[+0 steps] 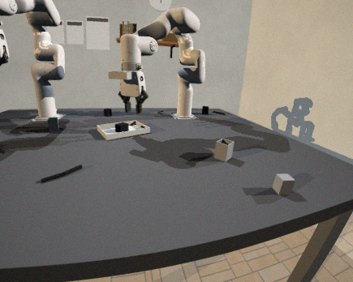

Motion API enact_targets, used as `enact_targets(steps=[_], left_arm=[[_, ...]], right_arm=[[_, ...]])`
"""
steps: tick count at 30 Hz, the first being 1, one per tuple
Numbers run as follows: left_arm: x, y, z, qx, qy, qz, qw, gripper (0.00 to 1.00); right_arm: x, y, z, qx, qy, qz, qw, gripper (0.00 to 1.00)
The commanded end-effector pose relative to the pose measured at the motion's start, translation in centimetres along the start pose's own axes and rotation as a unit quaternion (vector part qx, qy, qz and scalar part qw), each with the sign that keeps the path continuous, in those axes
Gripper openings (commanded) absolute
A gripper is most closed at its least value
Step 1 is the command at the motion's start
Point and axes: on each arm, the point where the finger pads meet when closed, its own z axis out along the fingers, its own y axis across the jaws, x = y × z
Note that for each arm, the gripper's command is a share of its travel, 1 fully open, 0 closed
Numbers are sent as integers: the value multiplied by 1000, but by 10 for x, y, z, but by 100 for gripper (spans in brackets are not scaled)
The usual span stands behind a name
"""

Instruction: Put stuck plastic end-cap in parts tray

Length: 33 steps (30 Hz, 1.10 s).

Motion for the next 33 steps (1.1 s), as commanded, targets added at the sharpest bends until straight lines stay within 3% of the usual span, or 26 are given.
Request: enact_targets(steps=[1,16,21,33], left_arm=[[-1,-22,-11,-2,3,-18,1000,57],[-27,-122,-52,-7,13,-112,994,57],[-35,-140,-59,-8,15,-131,991,57],[-80,-213,-88,-11,22,-209,978,57]], right_arm=[[0,0,-1,0,1,0,1000,0],[0,0,-1,0,1,0,1000,0],[0,0,-1,0,1,0,1000,0],[0,-1,0,0,1,0,1000,0]])
